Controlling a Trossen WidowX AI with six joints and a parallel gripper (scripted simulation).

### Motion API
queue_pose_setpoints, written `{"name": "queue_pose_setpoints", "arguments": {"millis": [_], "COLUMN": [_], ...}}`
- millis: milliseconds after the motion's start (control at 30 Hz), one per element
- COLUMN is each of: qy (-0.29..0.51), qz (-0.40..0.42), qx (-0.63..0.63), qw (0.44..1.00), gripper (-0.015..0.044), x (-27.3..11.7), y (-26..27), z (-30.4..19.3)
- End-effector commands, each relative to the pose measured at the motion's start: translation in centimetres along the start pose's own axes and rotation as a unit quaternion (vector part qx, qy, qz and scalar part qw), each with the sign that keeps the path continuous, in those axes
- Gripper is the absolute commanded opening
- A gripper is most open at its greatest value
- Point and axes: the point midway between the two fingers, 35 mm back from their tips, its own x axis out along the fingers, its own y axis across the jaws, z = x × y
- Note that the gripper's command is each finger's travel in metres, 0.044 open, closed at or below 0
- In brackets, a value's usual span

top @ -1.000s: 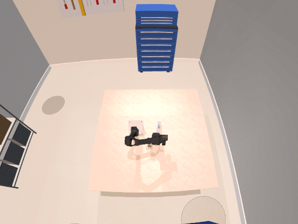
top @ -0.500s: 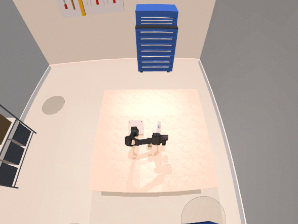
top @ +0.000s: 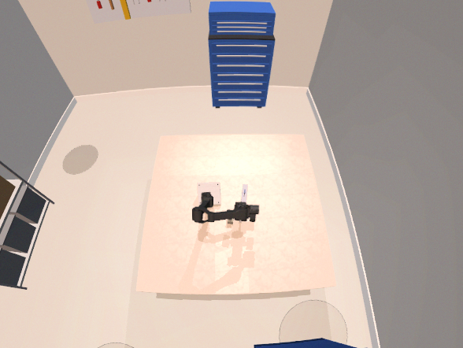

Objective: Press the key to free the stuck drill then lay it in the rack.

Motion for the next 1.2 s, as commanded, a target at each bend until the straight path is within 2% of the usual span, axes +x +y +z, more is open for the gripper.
{"name": "queue_pose_setpoints", "arguments": {"millis": [0, 700, 1167], "qy": [0.002, 0.002, 0.002], "qz": [-0.002, -0.002, -0.002], "qx": [0.004, 0.004, 0.003], "qw": [1.0, 1.0, 1.0], "gripper": [0.0, 0.0, 0.0], "x": [-0.2, -0.4, 0.0], "y": [-0.2, -0.3, 2.1], "z": [-0.2, -0.4, -1.1]}}
